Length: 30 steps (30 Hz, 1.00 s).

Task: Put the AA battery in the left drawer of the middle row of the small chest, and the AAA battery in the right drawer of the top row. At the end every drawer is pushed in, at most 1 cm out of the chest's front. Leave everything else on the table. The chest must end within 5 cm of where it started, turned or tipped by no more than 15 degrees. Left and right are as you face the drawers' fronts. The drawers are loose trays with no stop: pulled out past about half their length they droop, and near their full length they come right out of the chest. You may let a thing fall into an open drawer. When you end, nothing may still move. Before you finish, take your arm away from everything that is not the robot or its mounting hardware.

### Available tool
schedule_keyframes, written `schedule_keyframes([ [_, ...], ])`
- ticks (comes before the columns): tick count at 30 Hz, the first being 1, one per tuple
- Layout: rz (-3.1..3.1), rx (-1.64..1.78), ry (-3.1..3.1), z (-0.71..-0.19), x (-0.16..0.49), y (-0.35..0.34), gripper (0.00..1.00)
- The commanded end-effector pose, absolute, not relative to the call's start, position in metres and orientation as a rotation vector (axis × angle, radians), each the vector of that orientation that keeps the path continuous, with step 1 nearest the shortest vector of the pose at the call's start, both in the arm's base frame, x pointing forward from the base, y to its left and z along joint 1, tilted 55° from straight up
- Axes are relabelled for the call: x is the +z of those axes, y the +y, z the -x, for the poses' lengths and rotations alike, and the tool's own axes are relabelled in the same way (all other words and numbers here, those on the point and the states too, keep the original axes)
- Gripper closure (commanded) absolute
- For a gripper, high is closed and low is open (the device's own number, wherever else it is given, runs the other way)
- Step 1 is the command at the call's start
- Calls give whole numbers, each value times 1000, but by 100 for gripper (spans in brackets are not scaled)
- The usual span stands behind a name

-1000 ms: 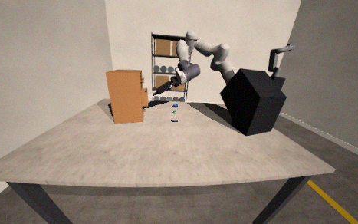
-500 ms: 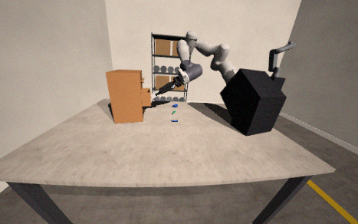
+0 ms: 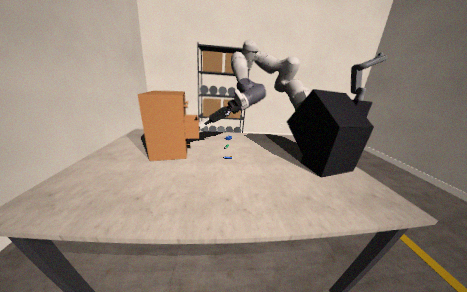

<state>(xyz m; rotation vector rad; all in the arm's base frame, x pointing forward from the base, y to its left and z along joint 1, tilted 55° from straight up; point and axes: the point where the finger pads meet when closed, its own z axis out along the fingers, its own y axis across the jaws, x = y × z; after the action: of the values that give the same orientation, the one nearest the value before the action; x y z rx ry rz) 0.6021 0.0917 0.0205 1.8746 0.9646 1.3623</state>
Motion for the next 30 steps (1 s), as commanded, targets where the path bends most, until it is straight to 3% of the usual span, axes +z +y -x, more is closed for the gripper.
schedule_keyframes([
  [1, -1876, 1367, 958, -601, 21, 90, 92],
  [24, -1876, 1367, 958, -600, 21, 89, 92],
  [30, -1876, 1367, 958, -600, 21, 89, 85],
])
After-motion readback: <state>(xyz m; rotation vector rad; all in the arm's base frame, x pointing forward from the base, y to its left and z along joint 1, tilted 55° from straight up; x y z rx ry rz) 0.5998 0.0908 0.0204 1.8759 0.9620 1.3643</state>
